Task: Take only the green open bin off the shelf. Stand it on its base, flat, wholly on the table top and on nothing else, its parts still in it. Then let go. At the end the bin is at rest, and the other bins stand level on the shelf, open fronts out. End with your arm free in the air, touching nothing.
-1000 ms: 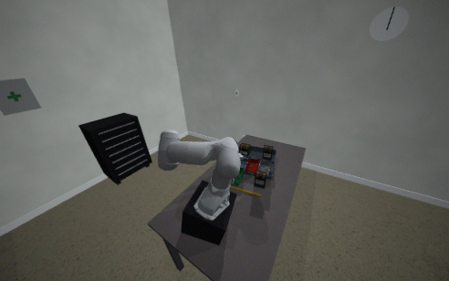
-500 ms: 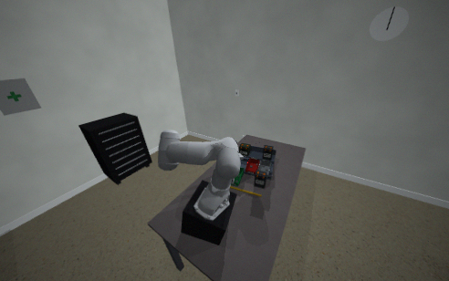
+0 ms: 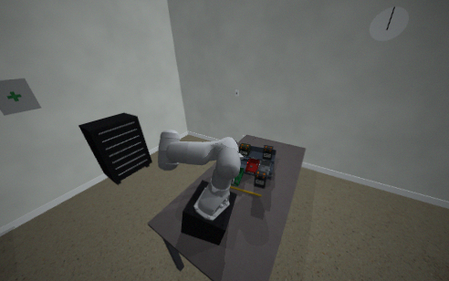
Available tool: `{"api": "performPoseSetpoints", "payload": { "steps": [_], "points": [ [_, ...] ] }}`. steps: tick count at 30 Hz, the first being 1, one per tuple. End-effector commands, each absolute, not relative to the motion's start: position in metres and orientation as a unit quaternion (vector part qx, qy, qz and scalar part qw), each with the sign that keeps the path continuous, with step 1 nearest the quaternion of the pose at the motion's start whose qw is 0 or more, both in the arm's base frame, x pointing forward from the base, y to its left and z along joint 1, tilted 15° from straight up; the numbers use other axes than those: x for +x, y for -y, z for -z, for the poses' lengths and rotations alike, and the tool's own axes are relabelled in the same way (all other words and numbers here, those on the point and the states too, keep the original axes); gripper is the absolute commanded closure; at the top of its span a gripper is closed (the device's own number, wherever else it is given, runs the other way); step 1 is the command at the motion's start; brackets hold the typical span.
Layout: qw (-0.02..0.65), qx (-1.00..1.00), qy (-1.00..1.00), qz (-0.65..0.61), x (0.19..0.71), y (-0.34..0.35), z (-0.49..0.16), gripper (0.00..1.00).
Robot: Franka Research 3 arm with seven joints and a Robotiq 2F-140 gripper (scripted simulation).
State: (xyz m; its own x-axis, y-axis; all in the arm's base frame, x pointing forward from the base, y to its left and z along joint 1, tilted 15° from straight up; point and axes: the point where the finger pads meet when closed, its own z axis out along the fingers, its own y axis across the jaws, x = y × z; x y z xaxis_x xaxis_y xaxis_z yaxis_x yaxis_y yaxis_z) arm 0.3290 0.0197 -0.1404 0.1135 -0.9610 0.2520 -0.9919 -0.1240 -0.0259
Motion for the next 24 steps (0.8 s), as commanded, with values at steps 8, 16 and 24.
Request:
{"api": "performPoseSetpoints", "payload": {
  "steps": [8,16,24],
  "points": [
    [0.075,0.744,0.656,-0.103,0.3291,-0.0192,0.1415,1.0],
    [0.075,0.744,0.656,-0.103,0.3291,-0.0192,0.1415,1.0],
    [0.074,0.742,0.658,-0.104,0.3291,-0.0198,0.1404,0.43]
  ]
}}
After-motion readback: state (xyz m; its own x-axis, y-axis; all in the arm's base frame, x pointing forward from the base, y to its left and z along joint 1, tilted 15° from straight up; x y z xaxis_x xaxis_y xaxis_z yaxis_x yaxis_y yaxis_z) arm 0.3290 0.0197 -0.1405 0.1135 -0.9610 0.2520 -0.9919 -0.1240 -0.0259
